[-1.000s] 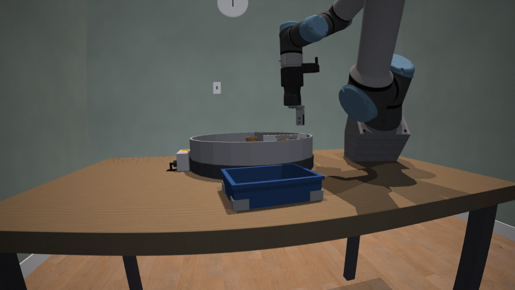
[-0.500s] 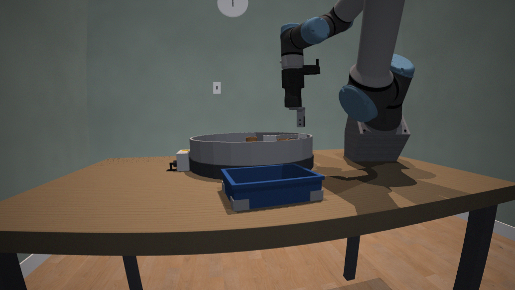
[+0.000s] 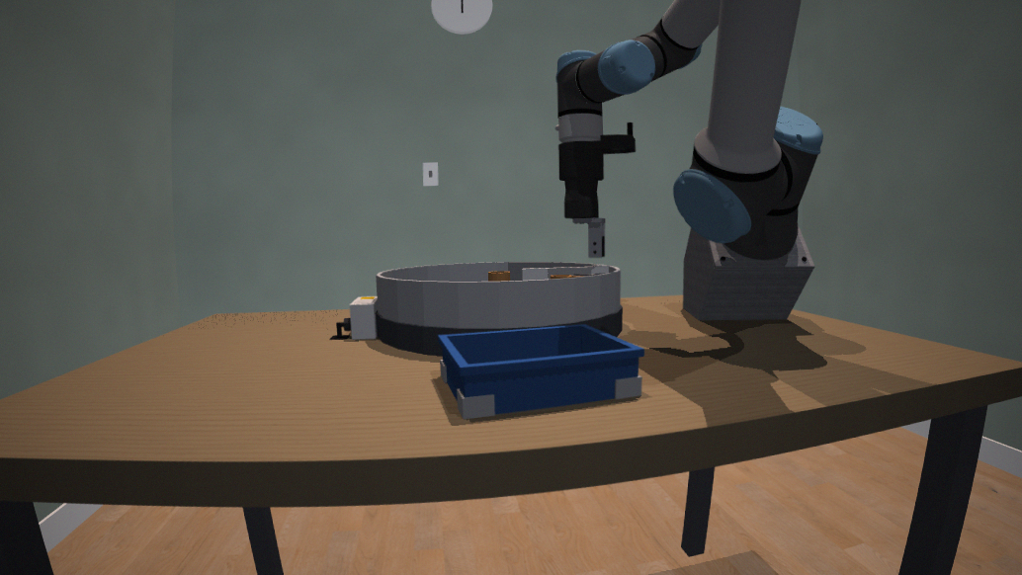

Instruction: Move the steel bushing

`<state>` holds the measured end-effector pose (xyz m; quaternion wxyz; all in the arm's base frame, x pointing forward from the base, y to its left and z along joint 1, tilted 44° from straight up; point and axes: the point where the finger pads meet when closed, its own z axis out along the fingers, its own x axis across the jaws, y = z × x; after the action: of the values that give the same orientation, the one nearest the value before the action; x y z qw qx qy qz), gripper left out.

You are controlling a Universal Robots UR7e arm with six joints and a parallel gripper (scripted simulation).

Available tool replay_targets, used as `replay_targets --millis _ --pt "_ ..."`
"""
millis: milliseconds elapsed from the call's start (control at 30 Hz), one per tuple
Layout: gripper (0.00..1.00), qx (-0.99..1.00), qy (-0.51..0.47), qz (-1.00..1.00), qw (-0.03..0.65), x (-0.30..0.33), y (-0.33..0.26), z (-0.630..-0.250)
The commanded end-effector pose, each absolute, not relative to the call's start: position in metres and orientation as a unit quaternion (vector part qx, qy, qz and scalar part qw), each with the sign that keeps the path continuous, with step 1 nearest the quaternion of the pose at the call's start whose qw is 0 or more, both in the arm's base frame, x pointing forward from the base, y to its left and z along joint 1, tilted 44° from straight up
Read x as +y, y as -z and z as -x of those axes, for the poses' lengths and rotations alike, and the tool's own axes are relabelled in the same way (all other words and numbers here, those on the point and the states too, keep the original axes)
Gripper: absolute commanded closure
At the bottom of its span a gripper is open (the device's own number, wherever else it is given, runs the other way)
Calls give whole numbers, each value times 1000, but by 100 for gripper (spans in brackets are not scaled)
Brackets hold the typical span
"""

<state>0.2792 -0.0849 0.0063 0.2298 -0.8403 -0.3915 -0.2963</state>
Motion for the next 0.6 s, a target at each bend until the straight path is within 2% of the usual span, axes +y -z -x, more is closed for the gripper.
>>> replay_targets --millis 0,567 --pt "55 -391 297 840 232 -78 1 -282" --pt "55 -392 297 840 230 -71 10 -286"
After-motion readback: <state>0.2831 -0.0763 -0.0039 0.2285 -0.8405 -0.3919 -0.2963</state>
